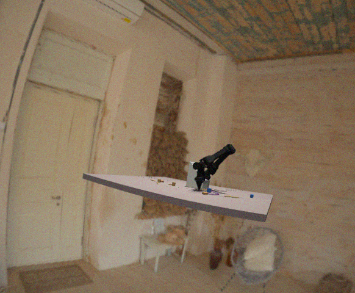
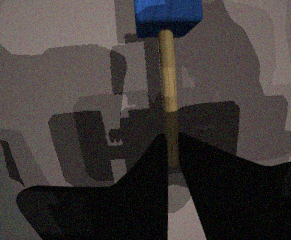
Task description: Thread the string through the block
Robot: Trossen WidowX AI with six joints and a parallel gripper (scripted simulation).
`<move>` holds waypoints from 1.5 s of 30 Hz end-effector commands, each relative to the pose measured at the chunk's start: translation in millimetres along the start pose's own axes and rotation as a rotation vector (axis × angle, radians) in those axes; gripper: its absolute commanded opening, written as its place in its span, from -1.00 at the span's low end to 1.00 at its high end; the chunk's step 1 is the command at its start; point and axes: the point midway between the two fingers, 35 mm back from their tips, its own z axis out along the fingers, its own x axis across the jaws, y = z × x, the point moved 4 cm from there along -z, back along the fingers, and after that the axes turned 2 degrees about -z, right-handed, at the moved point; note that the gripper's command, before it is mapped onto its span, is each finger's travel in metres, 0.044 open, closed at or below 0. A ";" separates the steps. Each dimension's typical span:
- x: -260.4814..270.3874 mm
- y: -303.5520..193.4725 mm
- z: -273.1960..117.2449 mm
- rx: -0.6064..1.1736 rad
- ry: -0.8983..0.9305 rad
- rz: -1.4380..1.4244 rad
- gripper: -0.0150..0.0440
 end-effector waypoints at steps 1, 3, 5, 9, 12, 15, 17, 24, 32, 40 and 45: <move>1.6 -6.1 0.7 -0.003 0.001 0.012 -0.49; 2.6 -8.4 0.6 -0.004 0.000 0.016 -0.49; 3.3 -10.5 0.5 -0.004 -0.001 0.017 -0.49; 4.4 -14.8 0.3 -0.003 -0.002 0.019 -0.49; 4.8 -17.9 0.1 -0.003 -0.003 0.020 -0.49; 4.9 -21.0 -0.1 -0.003 -0.004 0.021 -0.49; 4.9 -23.1 -0.3 -0.003 -0.004 0.022 -0.49; 5.3 -30.4 -1.1 -0.003 -0.007 0.031 -0.49; 1.9 -38.8 -1.9 -0.002 -0.011 0.058 -0.49; 6.3 -46.8 -2.4 0.000 -0.018 0.086 -0.49; 7.3 -49.2 -3.9 0.000 -0.020 0.089 -0.49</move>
